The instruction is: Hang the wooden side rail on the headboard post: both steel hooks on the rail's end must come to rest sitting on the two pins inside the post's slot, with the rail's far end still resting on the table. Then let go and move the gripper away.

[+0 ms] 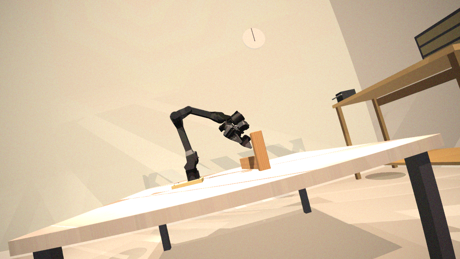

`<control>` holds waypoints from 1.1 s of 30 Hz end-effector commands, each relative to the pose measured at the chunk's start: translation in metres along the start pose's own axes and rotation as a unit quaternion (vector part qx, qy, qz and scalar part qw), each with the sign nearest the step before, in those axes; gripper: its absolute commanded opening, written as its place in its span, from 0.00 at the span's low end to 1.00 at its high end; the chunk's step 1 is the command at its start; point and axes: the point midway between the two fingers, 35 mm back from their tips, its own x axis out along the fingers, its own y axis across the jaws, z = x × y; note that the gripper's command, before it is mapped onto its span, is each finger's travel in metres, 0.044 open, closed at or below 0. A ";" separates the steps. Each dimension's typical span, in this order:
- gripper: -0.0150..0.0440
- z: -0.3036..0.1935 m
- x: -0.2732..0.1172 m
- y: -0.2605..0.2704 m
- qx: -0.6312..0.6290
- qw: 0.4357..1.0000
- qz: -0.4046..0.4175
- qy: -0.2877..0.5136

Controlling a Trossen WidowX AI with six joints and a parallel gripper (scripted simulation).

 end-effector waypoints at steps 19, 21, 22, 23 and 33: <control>1.00 0.039 -0.012 0.048 -0.768 0.551 0.325 0.019; 1.00 0.040 -0.014 0.050 -0.790 0.506 0.346 0.001; 1.00 0.041 -0.015 0.051 -0.800 0.483 0.355 -0.008; 1.00 0.041 -0.016 0.051 -0.810 0.460 0.363 -0.019; 1.00 0.042 -0.017 0.053 -0.828 0.414 0.376 -0.040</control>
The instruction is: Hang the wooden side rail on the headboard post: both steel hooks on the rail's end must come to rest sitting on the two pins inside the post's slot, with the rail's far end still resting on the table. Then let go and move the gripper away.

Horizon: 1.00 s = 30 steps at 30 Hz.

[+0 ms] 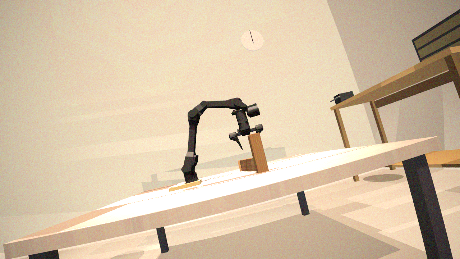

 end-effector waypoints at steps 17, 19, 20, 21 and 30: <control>1.00 0.010 0.025 -0.005 -0.157 0.986 0.019 -0.054; 1.00 0.010 0.025 -0.005 -0.157 0.986 0.019 -0.054; 1.00 0.010 0.026 -0.005 -0.157 0.986 0.019 -0.054; 1.00 0.010 0.029 -0.005 -0.157 0.986 0.019 -0.054; 1.00 0.012 0.044 -0.005 -0.157 0.986 0.019 -0.054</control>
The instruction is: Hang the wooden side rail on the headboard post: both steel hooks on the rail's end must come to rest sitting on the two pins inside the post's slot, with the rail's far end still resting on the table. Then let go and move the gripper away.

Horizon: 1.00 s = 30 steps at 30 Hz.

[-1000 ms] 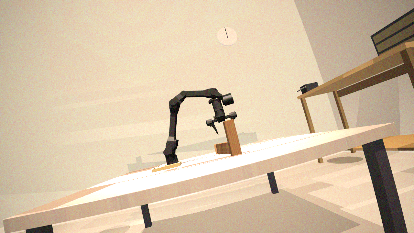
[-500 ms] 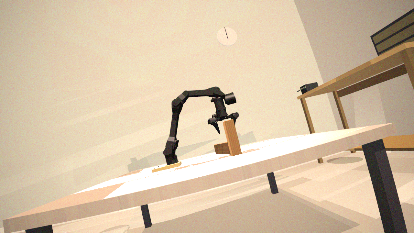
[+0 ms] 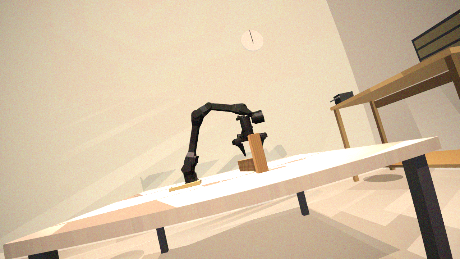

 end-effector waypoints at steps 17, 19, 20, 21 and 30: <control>1.00 0.000 0.033 -0.001 -0.002 1.000 0.001 -0.002; 1.00 0.000 0.036 -0.001 -0.002 1.000 0.001 -0.002; 1.00 0.000 0.038 0.000 -0.002 1.000 0.001 -0.002; 1.00 0.000 0.039 0.000 -0.002 1.000 0.001 -0.002; 1.00 0.001 0.054 0.000 -0.002 1.000 0.001 -0.002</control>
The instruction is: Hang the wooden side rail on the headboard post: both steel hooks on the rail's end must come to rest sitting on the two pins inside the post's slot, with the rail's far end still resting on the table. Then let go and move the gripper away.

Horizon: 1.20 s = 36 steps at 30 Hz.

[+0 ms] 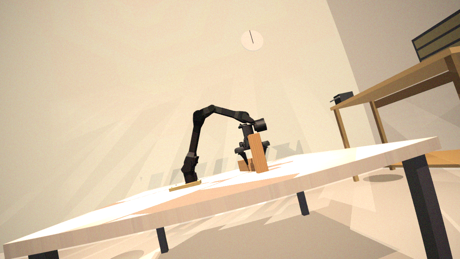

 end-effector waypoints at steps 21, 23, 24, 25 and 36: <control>0.60 0.001 0.022 0.003 -0.002 1.000 0.002 -0.002; 0.51 0.001 0.022 0.003 -0.002 1.000 0.002 -0.002; 0.47 0.001 0.022 0.003 -0.002 1.000 0.002 -0.002; 0.42 0.001 0.022 0.003 -0.002 1.000 0.002 -0.002; 0.25 0.001 0.022 0.003 -0.002 1.000 0.002 -0.002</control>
